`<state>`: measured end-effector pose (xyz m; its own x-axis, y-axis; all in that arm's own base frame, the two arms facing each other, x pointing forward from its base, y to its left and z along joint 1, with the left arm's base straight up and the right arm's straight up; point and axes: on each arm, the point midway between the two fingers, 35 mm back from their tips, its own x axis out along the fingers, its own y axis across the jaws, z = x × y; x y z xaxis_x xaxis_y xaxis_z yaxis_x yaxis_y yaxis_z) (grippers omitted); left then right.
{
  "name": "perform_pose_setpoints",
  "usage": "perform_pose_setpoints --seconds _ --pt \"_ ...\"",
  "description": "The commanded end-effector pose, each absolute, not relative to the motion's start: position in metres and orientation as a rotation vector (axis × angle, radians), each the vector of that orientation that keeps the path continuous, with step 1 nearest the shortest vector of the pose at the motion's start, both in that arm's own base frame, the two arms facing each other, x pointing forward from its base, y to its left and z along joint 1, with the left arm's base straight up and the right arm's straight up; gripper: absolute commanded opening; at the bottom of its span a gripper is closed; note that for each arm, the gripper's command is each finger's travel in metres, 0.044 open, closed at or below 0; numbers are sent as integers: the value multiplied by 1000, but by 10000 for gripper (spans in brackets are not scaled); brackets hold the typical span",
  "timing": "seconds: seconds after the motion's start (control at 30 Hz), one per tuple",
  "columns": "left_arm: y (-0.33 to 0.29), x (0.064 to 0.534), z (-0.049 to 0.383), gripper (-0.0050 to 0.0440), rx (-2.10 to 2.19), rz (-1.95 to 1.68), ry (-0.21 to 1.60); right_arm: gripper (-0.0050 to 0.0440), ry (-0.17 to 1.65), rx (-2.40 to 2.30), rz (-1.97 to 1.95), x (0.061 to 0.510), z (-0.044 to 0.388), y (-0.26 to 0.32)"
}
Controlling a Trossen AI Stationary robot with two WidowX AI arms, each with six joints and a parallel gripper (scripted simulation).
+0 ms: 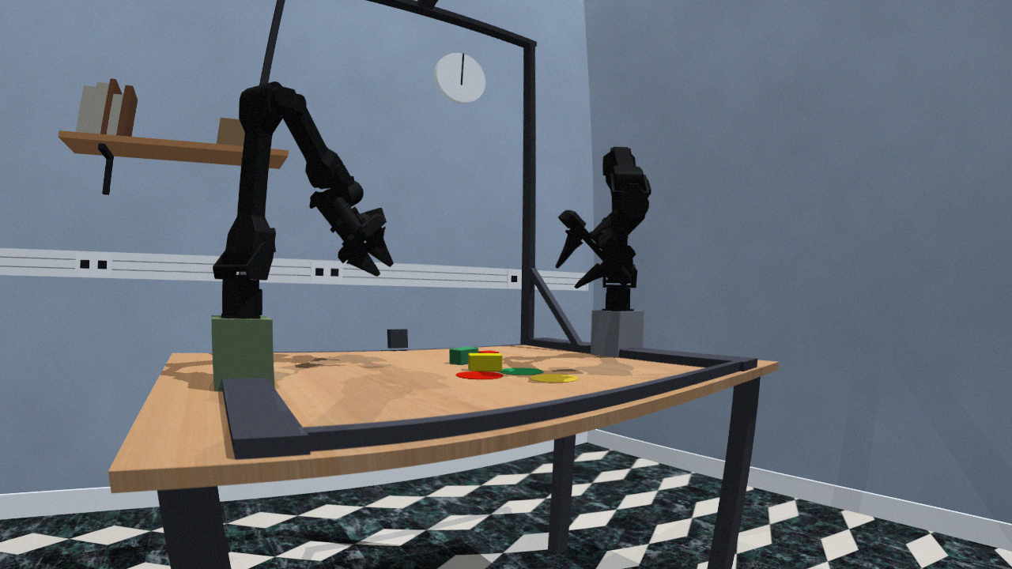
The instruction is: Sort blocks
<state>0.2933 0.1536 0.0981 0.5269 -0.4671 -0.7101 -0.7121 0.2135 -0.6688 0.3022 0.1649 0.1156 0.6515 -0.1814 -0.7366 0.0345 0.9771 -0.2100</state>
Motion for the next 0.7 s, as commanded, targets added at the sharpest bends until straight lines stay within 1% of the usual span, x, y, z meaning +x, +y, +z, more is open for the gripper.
perform_pose_setpoints --seconds 0.0,0.2,0.37,0.43,0.53,0.67 --pt "142 328 91 265 -1443 300 1148 400 766 -125 -186 302 123 163" --pt "100 364 62 265 -1485 452 1275 400 653 -48 -272 299 124 161" --pt "61 387 38 265 -1485 618 1346 400 586 -49 -337 300 121 155" --pt "61 387 38 265 -1485 618 1346 400 586 -49 -337 300 121 155" --pt "40 396 22 265 -1460 735 1360 400 565 -75 -348 300 121 153" --pt "20 404 2 265 -1391 908 1329 400 552 -111 -345 299 118 153"
